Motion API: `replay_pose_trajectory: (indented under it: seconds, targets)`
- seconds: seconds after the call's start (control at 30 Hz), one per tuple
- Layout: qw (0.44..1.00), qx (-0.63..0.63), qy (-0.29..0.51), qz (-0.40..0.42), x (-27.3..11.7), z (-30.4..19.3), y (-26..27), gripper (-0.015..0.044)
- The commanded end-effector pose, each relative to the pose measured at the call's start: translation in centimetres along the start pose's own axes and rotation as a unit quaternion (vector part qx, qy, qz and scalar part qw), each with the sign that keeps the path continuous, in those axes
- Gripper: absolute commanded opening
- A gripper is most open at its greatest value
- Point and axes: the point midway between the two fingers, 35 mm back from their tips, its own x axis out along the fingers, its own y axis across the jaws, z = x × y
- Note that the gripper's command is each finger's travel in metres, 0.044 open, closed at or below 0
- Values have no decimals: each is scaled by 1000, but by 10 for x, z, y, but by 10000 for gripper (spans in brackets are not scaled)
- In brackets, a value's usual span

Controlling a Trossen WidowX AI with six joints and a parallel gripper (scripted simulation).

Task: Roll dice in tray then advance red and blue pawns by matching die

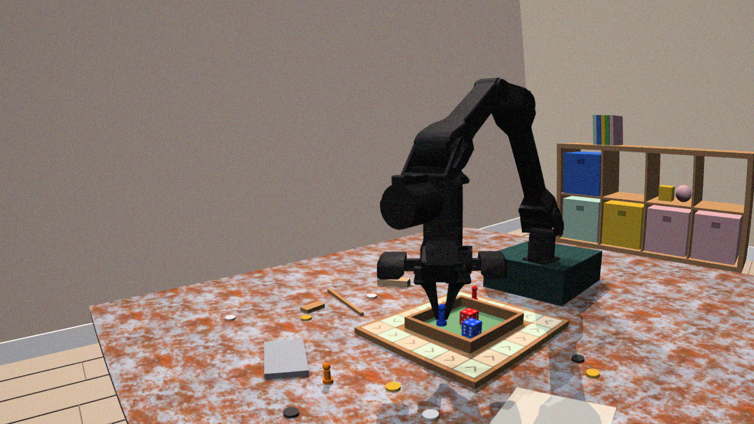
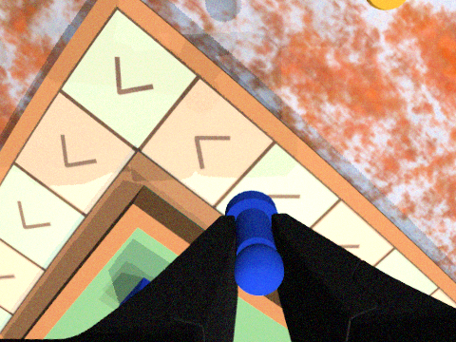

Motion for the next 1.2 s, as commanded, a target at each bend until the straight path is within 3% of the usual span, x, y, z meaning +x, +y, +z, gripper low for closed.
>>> replay_pose_trajectory:
  seconds: [0.0,0.37,1.0,1.17]
  targets:
    - [1000,4,4,5,11,6,16,0]
    - [1000,4,4,5,45,6,16,0]
    - [1000,4,4,5,63,5,17,0]
    - [1000,1,-1,1,56,8,15,131]
